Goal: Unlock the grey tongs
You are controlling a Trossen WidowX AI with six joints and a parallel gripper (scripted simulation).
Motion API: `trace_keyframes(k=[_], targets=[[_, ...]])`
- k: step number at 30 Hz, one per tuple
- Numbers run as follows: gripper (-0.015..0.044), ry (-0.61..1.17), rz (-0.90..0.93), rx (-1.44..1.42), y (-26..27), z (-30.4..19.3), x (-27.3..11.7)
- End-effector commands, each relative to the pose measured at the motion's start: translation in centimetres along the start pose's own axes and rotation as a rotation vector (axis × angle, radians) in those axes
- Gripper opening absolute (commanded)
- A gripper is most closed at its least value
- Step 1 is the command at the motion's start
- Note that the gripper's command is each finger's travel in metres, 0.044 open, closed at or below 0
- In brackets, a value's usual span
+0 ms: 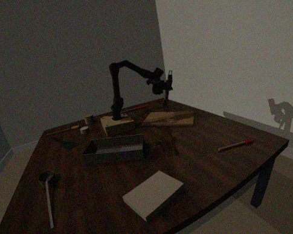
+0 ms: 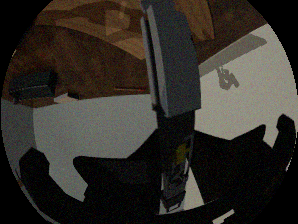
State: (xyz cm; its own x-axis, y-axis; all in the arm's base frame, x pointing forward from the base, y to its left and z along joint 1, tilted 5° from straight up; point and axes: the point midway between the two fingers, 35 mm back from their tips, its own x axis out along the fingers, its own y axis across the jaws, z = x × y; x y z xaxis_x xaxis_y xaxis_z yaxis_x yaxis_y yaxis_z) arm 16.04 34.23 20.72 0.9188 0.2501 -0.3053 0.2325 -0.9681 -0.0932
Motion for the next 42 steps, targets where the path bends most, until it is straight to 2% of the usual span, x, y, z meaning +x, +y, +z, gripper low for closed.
trace_keyframes(k=[1, 30, 42], targets=[[-0.0150, 0.012, 0.001, 0.009, 0.2, -0.4, -0.2], [-0.0150, 0.009, 0.001, 0.007, 0.1, -0.3, -0.1], [-0.0150, -0.212, -0.023, -0.062, -1.1, 1.4, 2.7]])
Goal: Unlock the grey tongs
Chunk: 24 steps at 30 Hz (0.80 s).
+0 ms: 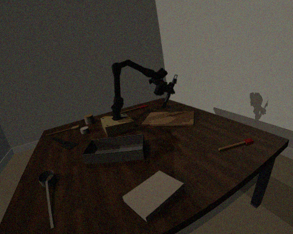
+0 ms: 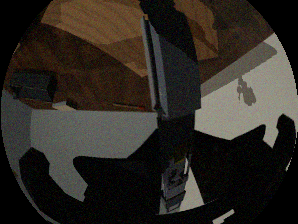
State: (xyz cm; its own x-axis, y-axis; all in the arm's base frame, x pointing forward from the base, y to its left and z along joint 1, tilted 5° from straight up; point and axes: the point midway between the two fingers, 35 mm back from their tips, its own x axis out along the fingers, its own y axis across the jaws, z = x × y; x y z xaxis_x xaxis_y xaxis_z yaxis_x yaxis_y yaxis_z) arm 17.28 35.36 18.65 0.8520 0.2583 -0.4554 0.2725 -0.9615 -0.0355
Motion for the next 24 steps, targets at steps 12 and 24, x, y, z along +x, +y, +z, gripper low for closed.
trace_keyframes(k=[12, 24], targets=[[-0.0150, -0.345, -0.026, -0.036, -0.8, 1.6, 3.3], [-0.0150, -0.664, -0.032, -0.017, -0.3, 3.4, 4.8]])
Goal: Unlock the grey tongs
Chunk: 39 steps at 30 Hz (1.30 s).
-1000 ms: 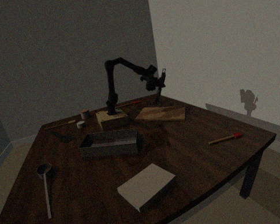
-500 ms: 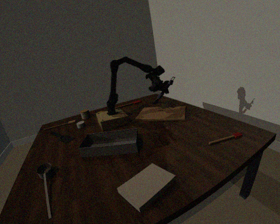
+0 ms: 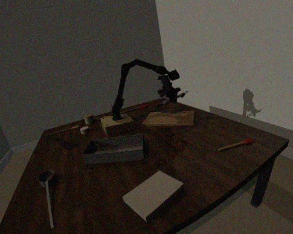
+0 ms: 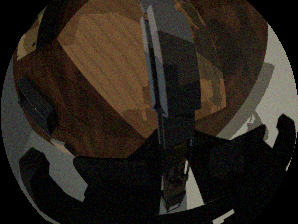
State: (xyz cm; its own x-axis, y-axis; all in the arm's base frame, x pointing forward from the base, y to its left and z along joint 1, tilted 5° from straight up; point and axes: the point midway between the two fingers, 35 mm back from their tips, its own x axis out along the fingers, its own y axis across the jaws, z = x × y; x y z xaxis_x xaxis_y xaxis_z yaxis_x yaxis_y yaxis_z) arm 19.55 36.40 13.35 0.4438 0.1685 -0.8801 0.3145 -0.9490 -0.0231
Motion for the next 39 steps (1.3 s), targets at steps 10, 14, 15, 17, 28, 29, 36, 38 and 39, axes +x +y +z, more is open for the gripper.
trace_keyframes(k=[10, 14, 15, 17, 28, 29, 36, 38, 39], targets=[[-0.0150, -0.329, -0.045, 0.082, 0.6, 0.5, 0.6], [-0.0150, -0.419, -0.057, 0.112, 0.8, 0.7, 0.6], [-0.0150, -0.423, -0.058, 0.113, 0.8, 0.7, 0.6], [-0.0150, -0.423, -0.058, 0.113, 0.8, 0.7, 0.6], [-0.0150, -0.423, -0.057, 0.113, 0.7, 0.9, 1.1], [-0.0150, -0.423, -0.057, 0.113, 0.7, 0.9, 1.2], [-0.0150, -0.423, -0.056, 0.111, 0.5, 1.3, 2.3], [-0.0150, -0.423, -0.056, 0.111, 0.5, 1.4, 2.6], [-0.0150, -0.423, -0.055, 0.111, 0.5, 1.5, 2.7]])
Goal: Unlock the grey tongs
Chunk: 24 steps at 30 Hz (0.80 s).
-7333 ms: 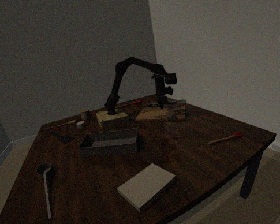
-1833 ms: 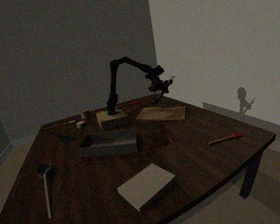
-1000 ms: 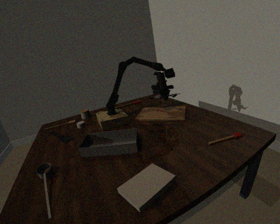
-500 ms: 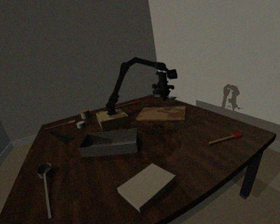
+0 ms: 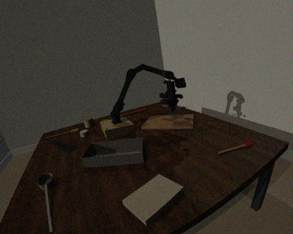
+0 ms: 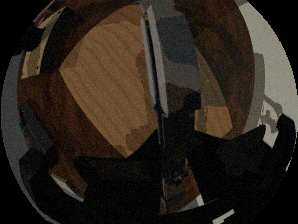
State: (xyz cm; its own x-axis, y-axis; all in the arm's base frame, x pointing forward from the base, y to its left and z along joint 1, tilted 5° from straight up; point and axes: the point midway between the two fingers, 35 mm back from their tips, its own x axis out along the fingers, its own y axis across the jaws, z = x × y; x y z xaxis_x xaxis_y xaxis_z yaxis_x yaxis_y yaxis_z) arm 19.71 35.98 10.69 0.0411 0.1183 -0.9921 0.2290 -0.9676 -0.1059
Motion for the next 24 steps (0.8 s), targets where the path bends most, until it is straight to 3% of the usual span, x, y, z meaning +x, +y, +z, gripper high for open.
trace_keyframes(k=[1, 24], targets=[[-0.0150, -0.002, 0.000, 0.003, 0.0, 0.1, 0.6], [-0.0150, -0.002, 0.005, -0.001, 0.1, 0.2, 4.4]])
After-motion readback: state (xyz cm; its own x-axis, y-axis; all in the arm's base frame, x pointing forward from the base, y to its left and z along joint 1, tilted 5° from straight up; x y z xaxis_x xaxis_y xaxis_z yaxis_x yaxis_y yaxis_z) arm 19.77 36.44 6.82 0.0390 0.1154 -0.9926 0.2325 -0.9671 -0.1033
